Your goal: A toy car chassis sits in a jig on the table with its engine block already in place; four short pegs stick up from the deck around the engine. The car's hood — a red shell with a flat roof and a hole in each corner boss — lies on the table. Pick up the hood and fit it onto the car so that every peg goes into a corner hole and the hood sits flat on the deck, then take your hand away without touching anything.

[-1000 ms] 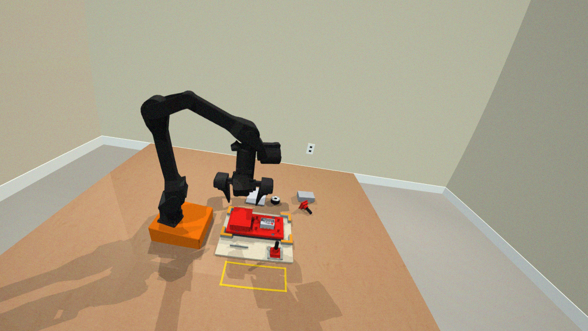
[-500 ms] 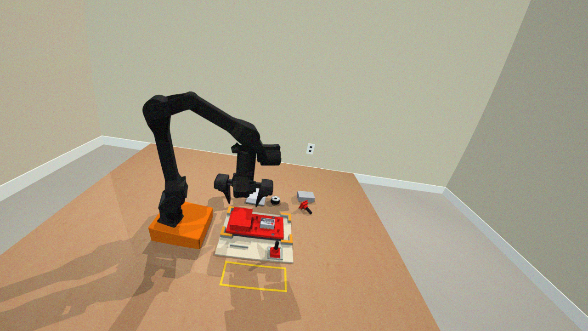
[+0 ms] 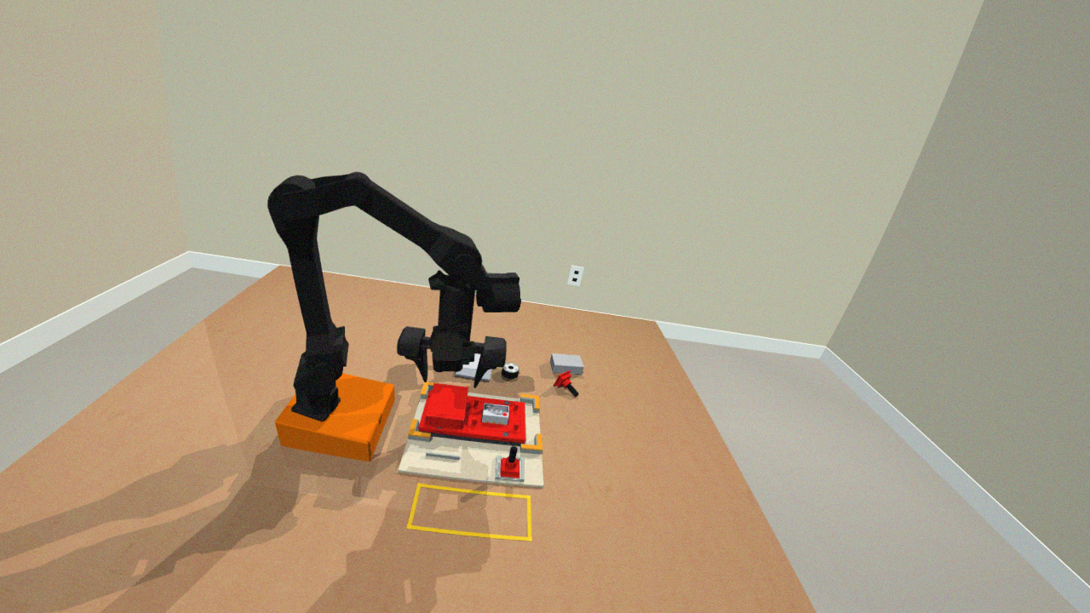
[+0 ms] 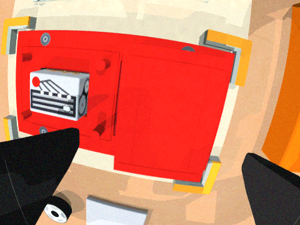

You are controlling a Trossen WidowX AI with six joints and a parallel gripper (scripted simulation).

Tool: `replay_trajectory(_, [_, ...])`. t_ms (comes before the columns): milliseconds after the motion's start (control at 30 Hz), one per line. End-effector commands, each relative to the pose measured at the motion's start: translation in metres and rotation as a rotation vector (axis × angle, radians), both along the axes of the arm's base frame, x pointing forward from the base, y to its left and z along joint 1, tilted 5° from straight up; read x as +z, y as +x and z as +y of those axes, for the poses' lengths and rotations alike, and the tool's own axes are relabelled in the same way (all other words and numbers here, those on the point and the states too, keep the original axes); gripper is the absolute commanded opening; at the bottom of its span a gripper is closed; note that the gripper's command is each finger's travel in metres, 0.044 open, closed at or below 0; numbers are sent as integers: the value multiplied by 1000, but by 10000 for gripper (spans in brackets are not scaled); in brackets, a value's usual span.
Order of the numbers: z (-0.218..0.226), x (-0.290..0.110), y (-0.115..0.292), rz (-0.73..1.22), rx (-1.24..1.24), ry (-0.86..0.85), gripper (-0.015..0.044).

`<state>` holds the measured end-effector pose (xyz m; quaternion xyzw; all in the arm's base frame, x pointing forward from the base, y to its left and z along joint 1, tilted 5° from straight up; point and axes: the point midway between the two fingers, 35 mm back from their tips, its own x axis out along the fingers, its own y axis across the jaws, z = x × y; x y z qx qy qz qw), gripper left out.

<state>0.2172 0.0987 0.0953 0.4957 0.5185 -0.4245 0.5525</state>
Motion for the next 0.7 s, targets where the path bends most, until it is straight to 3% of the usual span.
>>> replay_trajectory(0, [0, -5, 0, 9, -5, 1, 440])
replay_trajectory(667, [0, -19, 2, 9, -5, 1, 440])
